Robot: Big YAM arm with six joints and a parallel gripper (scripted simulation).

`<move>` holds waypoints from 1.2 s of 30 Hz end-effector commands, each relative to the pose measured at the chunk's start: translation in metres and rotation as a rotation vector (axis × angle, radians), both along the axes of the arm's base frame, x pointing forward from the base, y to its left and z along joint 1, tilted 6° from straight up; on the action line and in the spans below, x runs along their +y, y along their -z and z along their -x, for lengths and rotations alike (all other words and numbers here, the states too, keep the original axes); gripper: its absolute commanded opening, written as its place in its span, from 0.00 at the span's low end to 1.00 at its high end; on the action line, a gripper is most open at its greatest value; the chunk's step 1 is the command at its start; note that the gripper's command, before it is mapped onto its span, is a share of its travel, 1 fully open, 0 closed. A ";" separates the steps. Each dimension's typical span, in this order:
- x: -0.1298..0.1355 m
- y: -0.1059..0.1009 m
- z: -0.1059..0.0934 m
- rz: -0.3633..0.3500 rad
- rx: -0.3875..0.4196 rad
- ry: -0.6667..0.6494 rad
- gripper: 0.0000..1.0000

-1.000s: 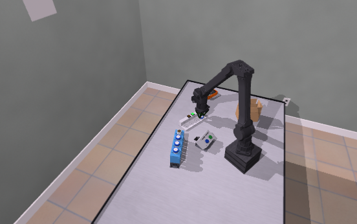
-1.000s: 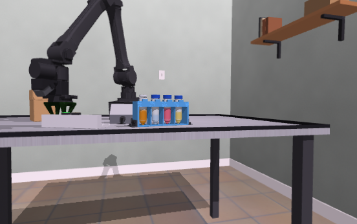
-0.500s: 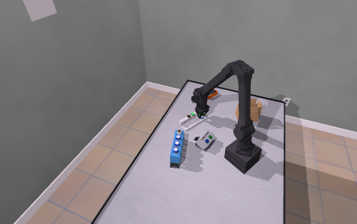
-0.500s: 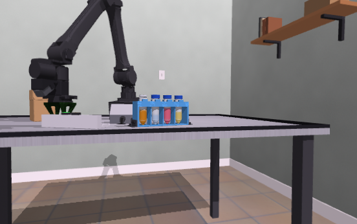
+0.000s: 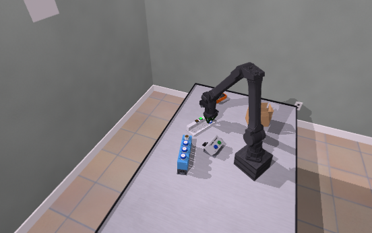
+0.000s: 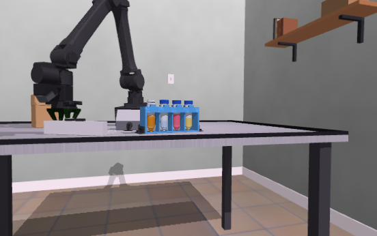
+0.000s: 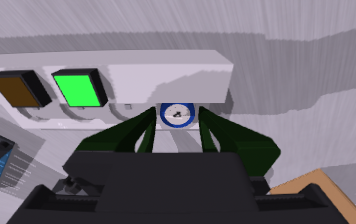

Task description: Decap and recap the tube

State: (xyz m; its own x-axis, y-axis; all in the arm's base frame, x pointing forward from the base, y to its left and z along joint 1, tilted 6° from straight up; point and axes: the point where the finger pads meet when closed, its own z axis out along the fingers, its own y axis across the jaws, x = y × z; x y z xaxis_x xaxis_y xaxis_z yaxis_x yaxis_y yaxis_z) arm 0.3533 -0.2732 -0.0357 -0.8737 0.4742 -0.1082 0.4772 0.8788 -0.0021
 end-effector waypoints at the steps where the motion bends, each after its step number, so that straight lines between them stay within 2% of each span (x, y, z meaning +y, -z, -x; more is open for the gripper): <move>1: 0.007 0.009 -0.002 -0.005 0.006 0.000 0.47; 2: -0.004 -0.005 -0.008 0.013 -0.017 0.001 0.00; 16: -0.004 -0.005 -0.008 0.013 -0.017 0.001 0.00; 17: 0.006 -0.013 -0.004 0.006 -0.009 0.000 0.00; 21: -0.005 -0.046 -0.018 0.031 -0.042 0.000 0.00; 26: -0.005 -0.072 -0.014 0.032 -0.044 0.003 0.00; 28: -0.005 -0.072 -0.014 0.032 -0.044 0.003 0.00; 36: -0.005 -0.114 -0.008 0.035 -0.046 0.003 0.00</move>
State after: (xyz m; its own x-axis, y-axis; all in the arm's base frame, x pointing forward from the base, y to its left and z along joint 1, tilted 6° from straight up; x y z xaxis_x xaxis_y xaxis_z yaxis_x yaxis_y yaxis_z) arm 0.3428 -0.2650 0.0366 -0.8746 0.4748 -0.0983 0.4771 0.8788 -0.0004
